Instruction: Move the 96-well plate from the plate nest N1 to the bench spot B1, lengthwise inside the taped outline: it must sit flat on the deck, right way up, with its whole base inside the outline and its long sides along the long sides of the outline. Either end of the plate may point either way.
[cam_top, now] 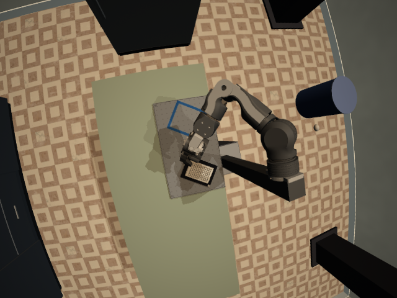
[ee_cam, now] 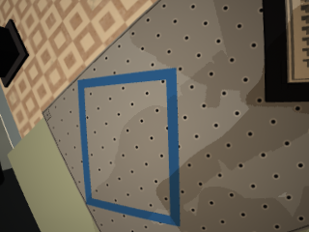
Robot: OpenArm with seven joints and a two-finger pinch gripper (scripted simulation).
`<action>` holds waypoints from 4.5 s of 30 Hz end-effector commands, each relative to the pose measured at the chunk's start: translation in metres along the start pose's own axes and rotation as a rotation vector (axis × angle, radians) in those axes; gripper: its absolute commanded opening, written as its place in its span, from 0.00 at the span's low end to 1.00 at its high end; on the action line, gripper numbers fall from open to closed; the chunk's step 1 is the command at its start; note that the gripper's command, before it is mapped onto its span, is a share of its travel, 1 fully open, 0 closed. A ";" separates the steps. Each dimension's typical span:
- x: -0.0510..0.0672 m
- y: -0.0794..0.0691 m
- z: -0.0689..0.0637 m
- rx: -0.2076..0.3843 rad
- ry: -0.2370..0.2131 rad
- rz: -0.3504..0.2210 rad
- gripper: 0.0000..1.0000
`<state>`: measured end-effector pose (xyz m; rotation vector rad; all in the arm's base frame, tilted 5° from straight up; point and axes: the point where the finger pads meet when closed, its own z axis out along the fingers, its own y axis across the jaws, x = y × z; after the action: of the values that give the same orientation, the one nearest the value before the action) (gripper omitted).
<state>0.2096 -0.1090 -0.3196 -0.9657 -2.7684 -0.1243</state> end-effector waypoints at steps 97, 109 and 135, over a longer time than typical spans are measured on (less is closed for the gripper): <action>0.084 0.094 0.053 -0.028 -0.156 -0.083 0.77; 0.099 0.112 0.063 -0.028 -0.156 -0.083 0.77; 0.096 0.109 0.062 -0.028 -0.155 -0.083 0.77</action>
<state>0.1932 0.0418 -0.3590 -0.9067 -2.9580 -0.0952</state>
